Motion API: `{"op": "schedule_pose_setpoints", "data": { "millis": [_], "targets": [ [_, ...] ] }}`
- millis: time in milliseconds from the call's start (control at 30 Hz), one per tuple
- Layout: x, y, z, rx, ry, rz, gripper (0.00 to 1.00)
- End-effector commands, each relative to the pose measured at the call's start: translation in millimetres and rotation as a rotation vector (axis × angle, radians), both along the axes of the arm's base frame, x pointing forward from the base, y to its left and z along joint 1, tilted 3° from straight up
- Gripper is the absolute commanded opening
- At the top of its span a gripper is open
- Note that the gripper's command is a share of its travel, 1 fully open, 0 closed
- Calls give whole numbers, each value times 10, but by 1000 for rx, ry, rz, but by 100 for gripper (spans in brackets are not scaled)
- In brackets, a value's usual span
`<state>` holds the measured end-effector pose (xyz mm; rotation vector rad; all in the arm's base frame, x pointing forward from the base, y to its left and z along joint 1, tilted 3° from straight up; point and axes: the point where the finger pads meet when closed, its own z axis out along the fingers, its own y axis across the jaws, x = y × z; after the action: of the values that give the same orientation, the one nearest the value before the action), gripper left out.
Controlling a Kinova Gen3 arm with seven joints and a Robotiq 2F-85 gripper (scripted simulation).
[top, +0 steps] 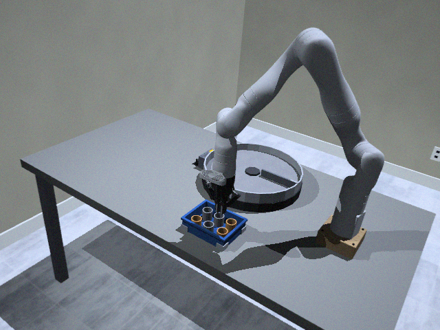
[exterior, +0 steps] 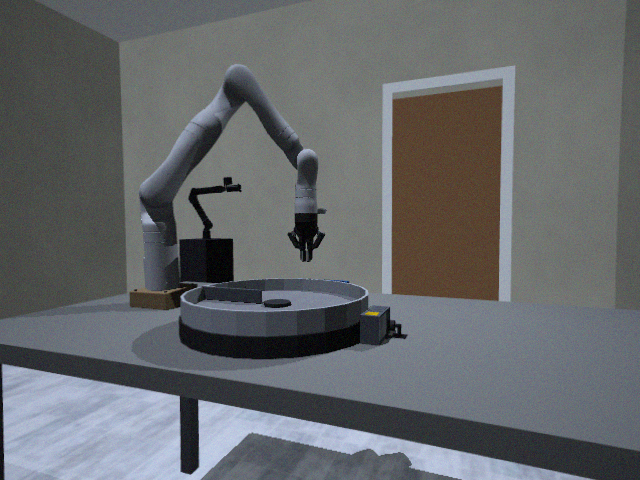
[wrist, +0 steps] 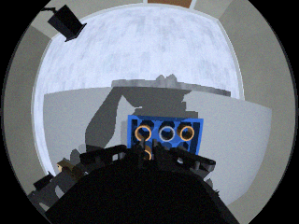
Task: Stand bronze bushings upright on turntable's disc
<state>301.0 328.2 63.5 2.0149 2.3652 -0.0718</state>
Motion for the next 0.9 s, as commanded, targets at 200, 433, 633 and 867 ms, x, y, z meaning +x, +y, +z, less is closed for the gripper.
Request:
{"op": "schedule_pose_setpoints", "data": {
  "millis": [200, 433, 633, 867],
  "targets": [
    [3, 5, 7, 2, -1, 0, 12],
    [3, 5, 7, 2, -1, 0, 12],
    [3, 3, -35, 2, -1, 0, 12],
    [3, -10, -309, 1, -1, 0, 12]
  ]
}}
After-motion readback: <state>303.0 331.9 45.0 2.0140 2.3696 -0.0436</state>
